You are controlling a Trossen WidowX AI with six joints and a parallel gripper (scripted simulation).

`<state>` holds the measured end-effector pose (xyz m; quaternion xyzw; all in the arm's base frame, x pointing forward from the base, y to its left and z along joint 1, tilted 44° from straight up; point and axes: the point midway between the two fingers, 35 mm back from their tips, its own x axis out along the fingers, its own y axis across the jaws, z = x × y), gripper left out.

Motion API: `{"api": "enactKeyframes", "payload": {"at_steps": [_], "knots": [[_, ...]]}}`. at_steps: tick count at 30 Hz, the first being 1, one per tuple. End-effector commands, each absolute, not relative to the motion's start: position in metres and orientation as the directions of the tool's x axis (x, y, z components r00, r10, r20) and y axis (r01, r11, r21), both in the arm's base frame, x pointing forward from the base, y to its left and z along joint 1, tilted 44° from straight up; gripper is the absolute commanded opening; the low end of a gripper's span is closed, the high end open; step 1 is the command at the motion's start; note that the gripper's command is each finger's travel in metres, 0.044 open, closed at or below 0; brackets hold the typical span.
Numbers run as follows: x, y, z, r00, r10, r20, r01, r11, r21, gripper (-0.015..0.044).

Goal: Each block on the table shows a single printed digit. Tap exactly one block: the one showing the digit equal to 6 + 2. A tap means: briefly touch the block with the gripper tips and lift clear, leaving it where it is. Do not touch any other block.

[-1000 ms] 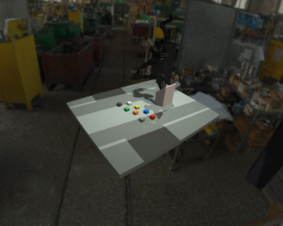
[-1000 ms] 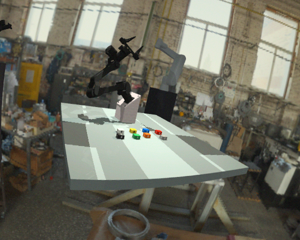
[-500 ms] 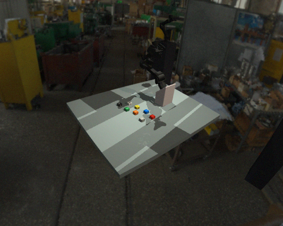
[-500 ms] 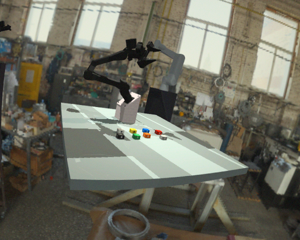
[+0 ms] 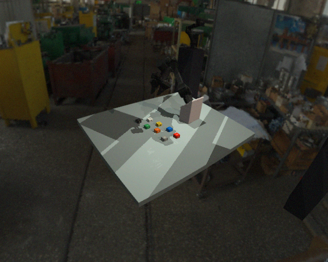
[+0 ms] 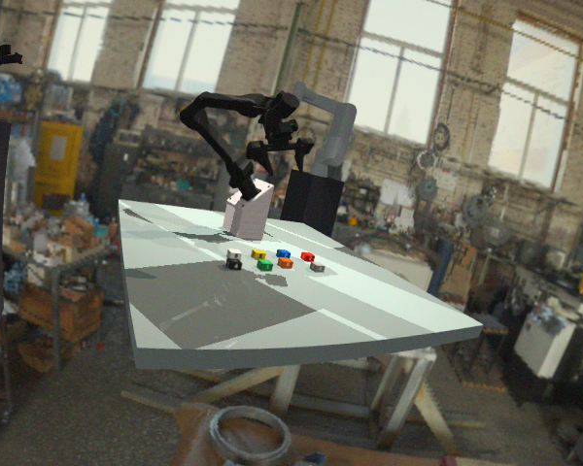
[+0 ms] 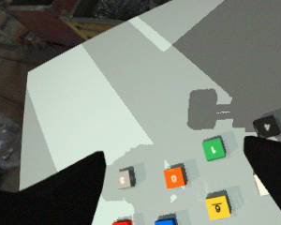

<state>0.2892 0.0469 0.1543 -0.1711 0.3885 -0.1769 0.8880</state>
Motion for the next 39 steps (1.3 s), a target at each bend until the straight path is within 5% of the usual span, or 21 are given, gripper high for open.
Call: {"api": "enactKeyframes", "payload": {"at_steps": [1, 8, 31, 39], "knots": [[0.288, -0.006, 0.137, 0.435, -0.587, -0.682, 0.18, 0.8, -0.573, 0.04], [0.259, -0.094, 0.115, 0.023, -0.694, -0.719, 0.097, 0.718, -0.689, 0.04], [0.258, -0.096, 0.114, 0.012, -0.694, -0.72, 0.094, 0.717, -0.69, 0.04], [0.259, -0.152, 0.057, 0.012, -0.697, -0.717, 0.094, 0.715, -0.693, 0.019]]}}
